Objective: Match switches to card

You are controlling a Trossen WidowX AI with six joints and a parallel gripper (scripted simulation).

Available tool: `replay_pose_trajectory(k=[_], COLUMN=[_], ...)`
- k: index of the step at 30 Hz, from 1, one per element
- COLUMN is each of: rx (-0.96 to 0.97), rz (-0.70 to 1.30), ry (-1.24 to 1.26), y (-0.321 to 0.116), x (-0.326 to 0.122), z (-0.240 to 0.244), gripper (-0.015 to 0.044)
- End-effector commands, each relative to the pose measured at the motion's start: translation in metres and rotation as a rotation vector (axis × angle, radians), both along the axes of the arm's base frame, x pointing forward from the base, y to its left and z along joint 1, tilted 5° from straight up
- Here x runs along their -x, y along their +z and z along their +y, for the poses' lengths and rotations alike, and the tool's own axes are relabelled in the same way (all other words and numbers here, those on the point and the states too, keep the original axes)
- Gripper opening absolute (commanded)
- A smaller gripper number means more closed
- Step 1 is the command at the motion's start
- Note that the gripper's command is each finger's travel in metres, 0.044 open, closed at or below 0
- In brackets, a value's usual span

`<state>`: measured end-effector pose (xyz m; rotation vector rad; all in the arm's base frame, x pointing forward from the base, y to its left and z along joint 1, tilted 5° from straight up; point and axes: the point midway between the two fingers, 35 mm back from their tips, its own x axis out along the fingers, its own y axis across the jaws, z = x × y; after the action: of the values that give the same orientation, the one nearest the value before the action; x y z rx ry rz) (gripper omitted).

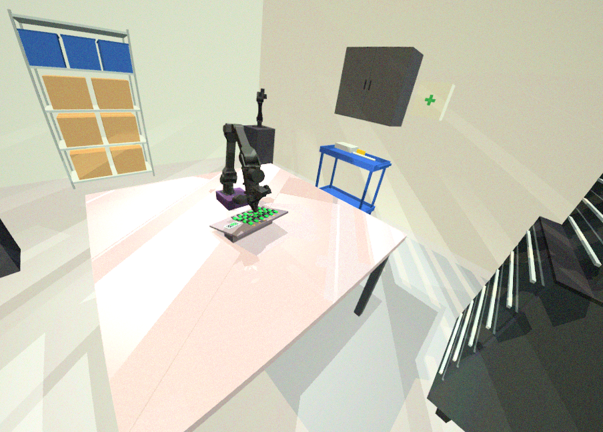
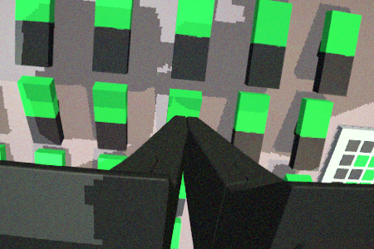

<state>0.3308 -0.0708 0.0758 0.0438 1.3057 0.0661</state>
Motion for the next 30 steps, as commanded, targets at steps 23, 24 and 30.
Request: replay_pose_trajectory(k=[23, 24, 30], rx=[0.001, 0.001, 0.001], rz=[0.007, 0.007, 0.007], ry=[-0.003, -0.003, -0.003], y=[-0.0142, -0.0142, -0.0147], x=[-0.0029, -0.0029, -0.003], z=[0.0007, 0.0007, 0.0007], gripper=[0.0, 0.0, 0.0])
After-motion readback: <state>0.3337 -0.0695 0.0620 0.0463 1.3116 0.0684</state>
